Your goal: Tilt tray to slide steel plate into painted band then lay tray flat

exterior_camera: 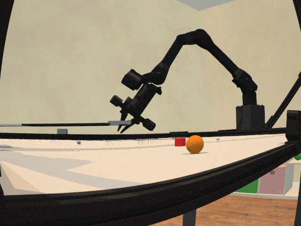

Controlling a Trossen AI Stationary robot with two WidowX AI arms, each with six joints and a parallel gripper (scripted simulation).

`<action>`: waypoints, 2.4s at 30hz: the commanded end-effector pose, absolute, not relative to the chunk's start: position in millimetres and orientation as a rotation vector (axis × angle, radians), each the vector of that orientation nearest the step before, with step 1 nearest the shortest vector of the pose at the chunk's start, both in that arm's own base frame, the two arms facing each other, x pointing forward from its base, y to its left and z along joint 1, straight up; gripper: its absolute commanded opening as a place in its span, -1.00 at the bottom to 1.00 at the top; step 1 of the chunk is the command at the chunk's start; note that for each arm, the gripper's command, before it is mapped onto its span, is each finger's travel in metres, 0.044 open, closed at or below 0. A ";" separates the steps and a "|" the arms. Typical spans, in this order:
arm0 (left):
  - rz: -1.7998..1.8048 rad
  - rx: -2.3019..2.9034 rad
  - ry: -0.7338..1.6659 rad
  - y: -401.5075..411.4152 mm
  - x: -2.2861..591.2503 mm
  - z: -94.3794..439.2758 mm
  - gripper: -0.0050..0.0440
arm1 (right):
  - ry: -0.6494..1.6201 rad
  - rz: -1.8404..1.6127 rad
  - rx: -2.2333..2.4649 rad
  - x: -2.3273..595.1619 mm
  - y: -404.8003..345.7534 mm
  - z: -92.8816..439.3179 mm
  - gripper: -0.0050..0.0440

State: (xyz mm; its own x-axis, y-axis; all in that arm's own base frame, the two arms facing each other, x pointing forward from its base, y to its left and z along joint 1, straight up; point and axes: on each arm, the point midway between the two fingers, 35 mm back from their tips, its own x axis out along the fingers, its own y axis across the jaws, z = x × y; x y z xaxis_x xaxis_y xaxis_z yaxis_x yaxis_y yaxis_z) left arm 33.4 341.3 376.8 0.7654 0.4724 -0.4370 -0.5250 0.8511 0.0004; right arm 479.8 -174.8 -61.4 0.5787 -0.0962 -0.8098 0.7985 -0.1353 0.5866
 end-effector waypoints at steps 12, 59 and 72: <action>0.541 -0.124 0.440 341.1 33.6 376.7 1.00 | 0.631 -0.875 1.514 475.9 -175.3 -48.7 -0.80; 0.541 -0.124 0.440 341.1 33.6 376.7 1.00 | 0.619 -0.863 1.517 477.5 -175.6 -15.8 -0.80; 0.541 -0.124 0.440 341.1 33.6 376.7 1.00 | 0.614 -0.859 1.518 478.1 -175.7 -7.9 -0.80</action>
